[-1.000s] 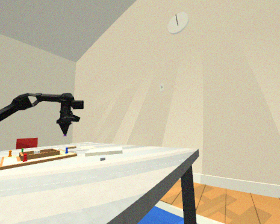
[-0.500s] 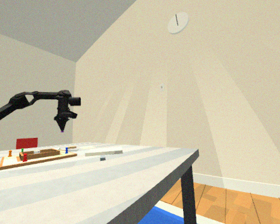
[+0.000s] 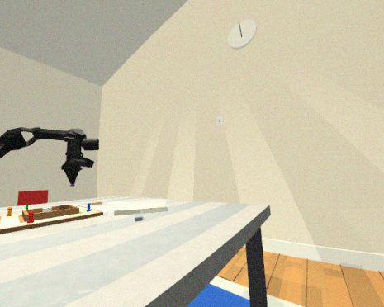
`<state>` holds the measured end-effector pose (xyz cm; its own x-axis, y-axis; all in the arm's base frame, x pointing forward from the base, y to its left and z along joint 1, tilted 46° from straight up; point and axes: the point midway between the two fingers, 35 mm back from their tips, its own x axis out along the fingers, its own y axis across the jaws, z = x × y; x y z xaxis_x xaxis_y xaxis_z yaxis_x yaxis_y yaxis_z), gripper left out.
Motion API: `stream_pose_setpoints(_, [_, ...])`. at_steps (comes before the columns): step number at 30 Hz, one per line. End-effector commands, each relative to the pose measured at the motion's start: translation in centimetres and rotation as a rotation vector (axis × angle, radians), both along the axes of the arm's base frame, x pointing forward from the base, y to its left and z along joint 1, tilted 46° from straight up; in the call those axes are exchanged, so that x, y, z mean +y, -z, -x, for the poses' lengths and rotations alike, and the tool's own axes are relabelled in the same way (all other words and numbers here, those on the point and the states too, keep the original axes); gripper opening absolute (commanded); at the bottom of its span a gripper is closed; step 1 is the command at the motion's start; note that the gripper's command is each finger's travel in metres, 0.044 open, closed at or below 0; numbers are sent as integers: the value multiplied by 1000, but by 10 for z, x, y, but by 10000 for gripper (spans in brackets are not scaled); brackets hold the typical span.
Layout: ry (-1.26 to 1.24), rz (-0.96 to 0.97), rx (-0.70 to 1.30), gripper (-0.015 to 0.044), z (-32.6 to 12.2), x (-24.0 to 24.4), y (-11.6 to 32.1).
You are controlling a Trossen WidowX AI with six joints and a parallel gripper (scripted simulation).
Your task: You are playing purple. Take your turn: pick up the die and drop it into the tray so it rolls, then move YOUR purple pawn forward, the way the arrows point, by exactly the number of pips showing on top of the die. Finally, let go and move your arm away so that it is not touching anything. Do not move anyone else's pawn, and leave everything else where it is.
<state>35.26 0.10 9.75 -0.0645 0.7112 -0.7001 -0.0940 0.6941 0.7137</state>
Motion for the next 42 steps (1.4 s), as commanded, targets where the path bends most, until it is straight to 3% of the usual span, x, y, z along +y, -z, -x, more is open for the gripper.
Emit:
stream_pose_setpoints(1, [0,-5,1,0,11,10,-4])
stream_pose_setpoints(31, [-43,-14,-18,0,110,75,-11])
stream_pose_setpoints(42, [-44,-15,-19,0,115,97,9])
